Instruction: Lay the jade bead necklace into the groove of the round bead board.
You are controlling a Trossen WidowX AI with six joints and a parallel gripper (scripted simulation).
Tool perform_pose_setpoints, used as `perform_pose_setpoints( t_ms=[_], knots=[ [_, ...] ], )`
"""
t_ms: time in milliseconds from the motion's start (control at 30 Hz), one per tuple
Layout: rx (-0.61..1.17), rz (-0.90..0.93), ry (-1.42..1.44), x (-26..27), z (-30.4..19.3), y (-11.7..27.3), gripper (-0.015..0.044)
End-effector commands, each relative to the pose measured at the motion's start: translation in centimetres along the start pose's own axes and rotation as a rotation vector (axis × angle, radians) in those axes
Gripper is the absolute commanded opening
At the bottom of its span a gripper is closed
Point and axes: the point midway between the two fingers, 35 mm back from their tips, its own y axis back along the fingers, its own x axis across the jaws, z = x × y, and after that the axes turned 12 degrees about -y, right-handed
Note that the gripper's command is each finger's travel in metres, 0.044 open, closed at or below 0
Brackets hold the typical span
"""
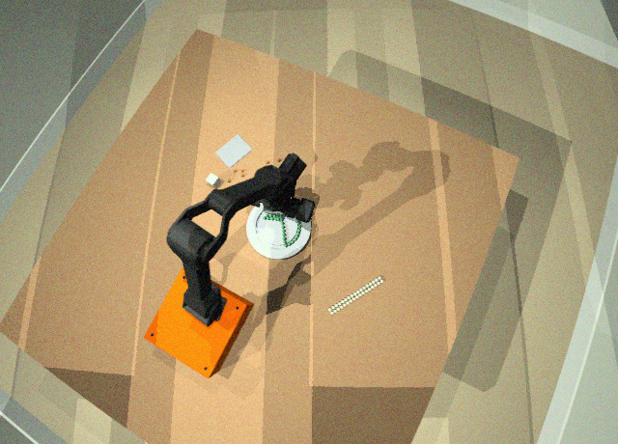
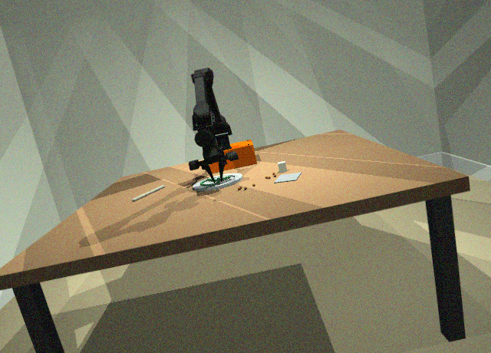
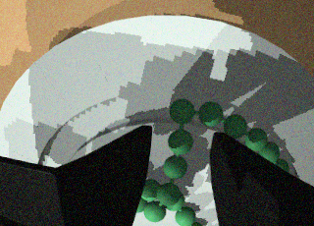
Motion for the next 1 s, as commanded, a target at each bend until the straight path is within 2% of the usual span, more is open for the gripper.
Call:
perform_pose_setpoints(
  t_ms=[0, 100, 967],
  knots=[
    [-0.001, 0.0, 0.0, 0.0, 0.01, 0.02, 0.0067],
    [-0.001, 0.0, 0.0, 0.0, 0.01, 0.02, 0.0],
    [-0.001, 0.0, 0.0, 0.0, 0.01, 0.02, 0.0]
  ],
)
